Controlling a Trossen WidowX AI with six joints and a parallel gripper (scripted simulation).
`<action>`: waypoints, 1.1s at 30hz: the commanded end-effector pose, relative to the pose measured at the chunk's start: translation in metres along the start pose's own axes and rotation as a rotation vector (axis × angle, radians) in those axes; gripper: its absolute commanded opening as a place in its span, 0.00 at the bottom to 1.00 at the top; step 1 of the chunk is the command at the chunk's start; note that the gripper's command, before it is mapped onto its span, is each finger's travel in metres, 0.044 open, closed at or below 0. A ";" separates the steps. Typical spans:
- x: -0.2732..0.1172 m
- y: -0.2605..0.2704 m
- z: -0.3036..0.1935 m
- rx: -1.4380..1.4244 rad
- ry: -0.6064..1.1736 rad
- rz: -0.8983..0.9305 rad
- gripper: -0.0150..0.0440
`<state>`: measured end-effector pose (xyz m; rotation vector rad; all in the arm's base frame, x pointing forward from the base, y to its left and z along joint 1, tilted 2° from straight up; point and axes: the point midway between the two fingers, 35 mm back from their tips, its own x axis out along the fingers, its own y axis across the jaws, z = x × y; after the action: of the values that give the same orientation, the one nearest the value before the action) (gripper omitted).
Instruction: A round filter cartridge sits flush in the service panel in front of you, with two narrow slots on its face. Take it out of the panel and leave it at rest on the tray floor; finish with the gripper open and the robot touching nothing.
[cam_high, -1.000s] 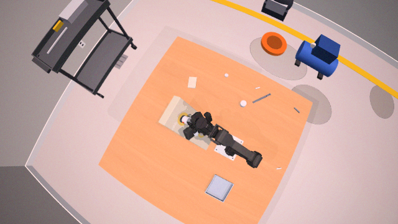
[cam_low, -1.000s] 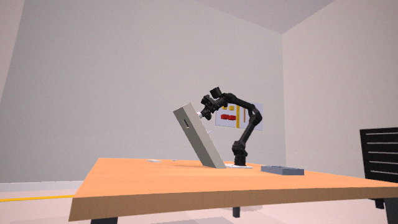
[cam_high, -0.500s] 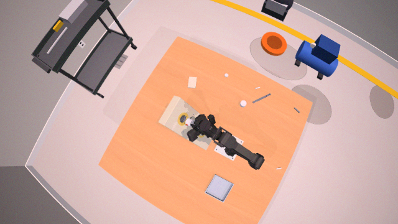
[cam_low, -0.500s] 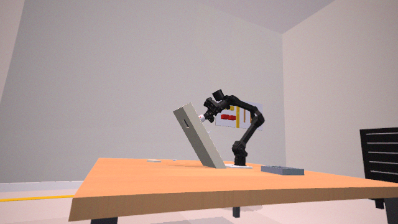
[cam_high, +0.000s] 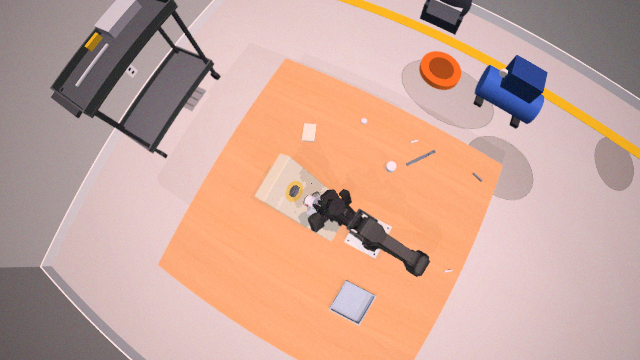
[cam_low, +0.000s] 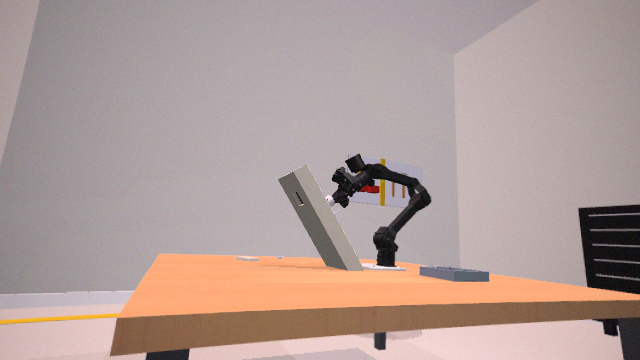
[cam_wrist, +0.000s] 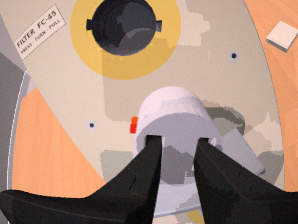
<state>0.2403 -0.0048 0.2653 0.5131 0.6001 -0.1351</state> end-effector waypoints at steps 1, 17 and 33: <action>0.000 0.000 0.000 0.000 0.000 0.000 0.30; -0.001 -0.002 -0.005 0.000 -0.010 0.009 0.41; -0.031 0.047 0.083 -0.003 -0.018 0.013 0.64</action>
<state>0.2682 -0.0057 0.3355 0.5121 0.5912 -0.1290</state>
